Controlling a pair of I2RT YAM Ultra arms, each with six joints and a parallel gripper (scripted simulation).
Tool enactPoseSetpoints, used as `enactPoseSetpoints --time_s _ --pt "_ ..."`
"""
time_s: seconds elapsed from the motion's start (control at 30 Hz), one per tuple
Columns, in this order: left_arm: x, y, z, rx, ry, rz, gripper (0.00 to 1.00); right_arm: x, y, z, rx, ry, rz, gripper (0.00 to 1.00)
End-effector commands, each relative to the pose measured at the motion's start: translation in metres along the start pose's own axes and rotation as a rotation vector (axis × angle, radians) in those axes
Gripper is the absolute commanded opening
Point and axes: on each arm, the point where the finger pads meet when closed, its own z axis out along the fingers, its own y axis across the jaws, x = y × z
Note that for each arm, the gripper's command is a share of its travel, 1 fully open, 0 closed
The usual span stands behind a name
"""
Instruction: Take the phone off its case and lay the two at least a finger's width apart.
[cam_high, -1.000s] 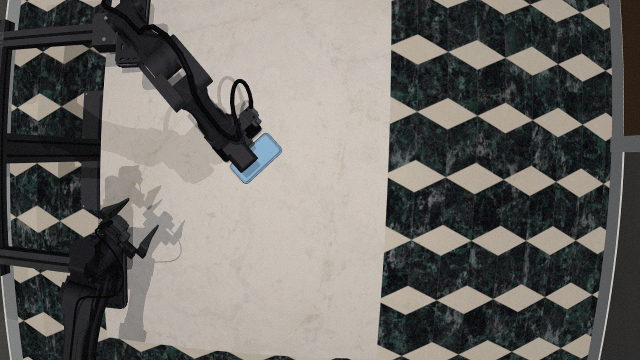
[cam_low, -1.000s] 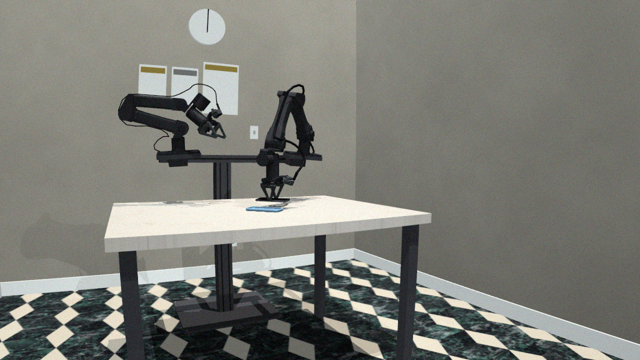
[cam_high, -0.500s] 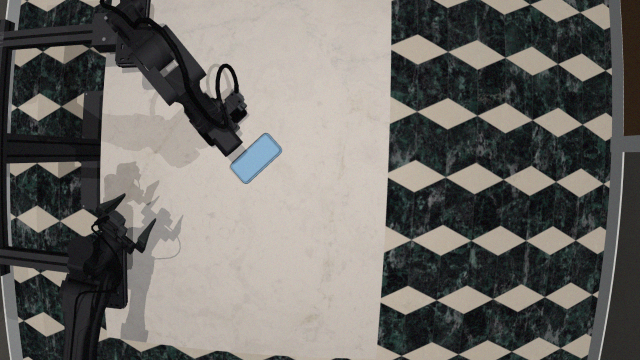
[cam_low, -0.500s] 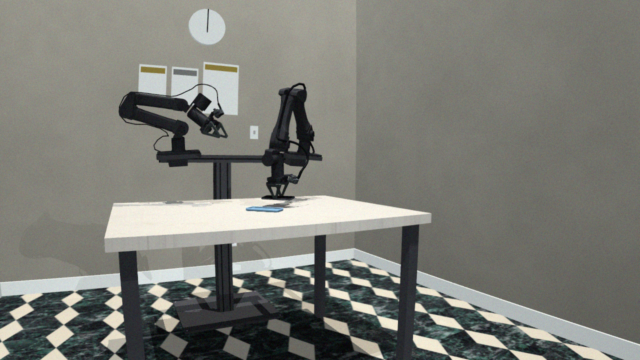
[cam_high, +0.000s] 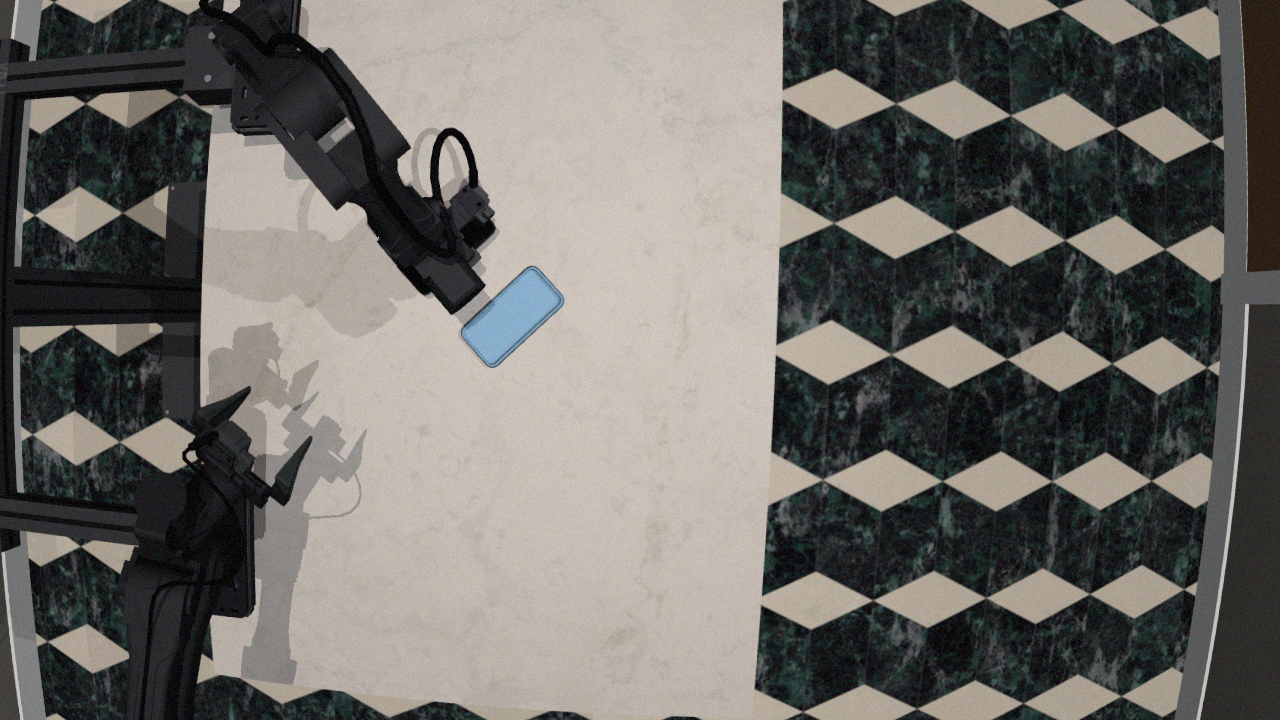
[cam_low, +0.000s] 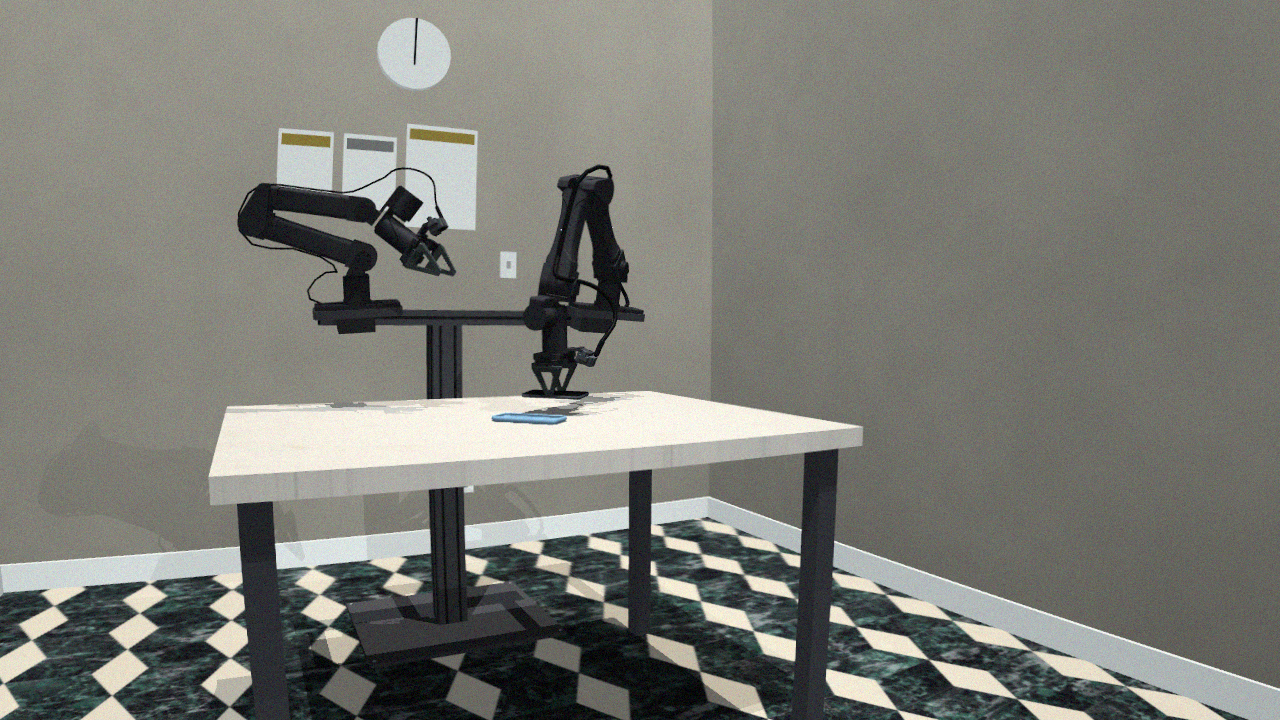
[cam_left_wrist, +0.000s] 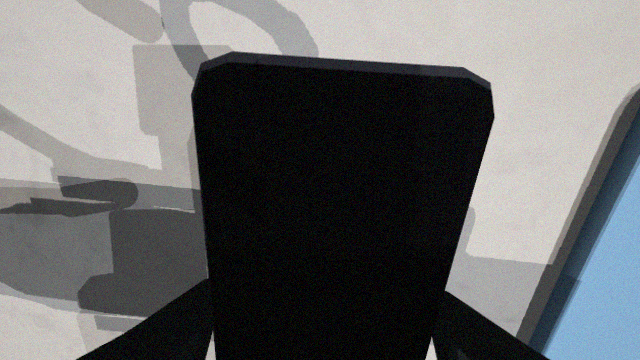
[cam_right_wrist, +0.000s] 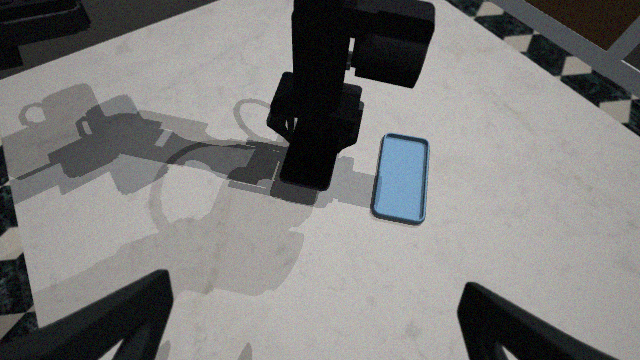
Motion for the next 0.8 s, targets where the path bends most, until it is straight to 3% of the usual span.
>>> enactPoseSetpoints --time_s 0.0,0.17,0.77 --pt "0.004 -0.022 -0.023 0.053 0.0 -0.002 0.68 -0.004 0.0 -0.001 0.001 -0.009 0.002 1.0" --pt "0.002 -0.023 -0.017 0.115 0.001 0.006 0.68 -0.004 0.0 -0.001 0.001 -0.009 0.002 1.0" --pt "0.0 -0.018 0.02 0.114 0.002 0.002 0.68 -0.004 0.0 -0.001 0.001 -0.009 0.002 1.0"
